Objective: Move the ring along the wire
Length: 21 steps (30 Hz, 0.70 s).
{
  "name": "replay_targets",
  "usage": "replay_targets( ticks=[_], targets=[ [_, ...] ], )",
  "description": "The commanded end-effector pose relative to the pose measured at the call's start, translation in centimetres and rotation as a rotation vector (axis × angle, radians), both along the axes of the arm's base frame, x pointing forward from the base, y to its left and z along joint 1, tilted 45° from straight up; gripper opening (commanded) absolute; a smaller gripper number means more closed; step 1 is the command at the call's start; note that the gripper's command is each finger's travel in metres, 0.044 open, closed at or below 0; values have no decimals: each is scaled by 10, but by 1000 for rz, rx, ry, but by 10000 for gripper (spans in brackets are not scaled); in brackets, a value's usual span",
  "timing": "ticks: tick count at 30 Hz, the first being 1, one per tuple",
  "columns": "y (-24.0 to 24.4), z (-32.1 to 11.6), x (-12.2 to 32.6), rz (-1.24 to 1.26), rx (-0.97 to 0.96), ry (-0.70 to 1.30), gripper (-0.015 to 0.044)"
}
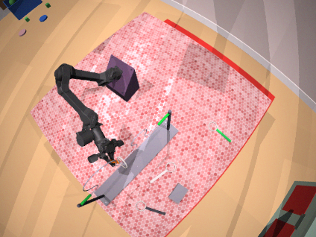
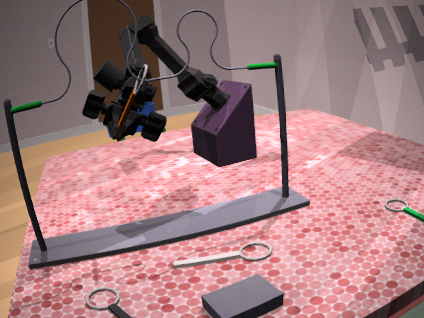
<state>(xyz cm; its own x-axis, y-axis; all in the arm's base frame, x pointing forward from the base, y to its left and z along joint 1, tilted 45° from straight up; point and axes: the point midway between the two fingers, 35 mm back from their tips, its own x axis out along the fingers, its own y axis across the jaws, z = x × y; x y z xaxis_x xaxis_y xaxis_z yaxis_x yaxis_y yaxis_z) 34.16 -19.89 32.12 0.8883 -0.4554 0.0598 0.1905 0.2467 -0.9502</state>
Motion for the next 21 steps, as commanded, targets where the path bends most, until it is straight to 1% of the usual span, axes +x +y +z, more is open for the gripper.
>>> replay_targets(
  ticks=[1, 14, 21],
  targets=[
    [6, -15, 0, 7, 96, 7, -150],
    [26, -49, 2, 30, 334, 20, -150],
    [36, -60, 3, 37, 405, 24, -150]
  ],
)
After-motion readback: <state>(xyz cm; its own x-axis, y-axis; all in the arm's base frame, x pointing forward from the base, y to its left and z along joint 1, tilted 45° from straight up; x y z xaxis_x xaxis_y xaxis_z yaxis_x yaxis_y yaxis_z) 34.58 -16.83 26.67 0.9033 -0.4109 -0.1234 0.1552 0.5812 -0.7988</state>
